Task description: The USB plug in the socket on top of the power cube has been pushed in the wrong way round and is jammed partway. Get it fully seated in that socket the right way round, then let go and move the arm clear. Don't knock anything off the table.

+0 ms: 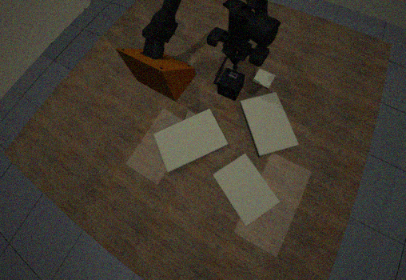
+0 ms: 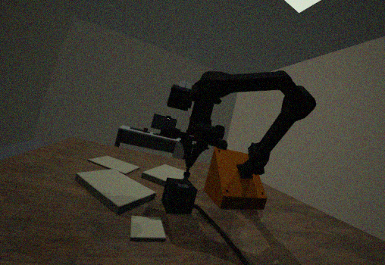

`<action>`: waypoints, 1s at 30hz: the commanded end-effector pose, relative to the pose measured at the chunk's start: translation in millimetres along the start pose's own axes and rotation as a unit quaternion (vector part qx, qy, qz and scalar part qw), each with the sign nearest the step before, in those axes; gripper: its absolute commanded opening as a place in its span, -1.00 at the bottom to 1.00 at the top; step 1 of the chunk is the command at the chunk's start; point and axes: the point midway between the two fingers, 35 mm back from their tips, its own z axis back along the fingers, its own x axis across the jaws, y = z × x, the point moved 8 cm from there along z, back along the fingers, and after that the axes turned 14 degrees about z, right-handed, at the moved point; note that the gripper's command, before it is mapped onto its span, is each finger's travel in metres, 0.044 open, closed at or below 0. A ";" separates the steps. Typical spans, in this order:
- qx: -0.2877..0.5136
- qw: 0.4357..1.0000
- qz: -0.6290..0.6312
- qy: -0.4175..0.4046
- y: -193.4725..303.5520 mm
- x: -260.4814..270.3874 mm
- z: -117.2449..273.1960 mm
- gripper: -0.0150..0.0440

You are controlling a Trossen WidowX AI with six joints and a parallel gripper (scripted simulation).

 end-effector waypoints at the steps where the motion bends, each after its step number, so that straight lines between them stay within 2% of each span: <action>1: 0.002 1.000 0.003 0.000 0.1 0.0 -0.7 -0.49; 30: 0.006 1.000 0.012 -0.001 0.7 0.4 -4.1 -0.49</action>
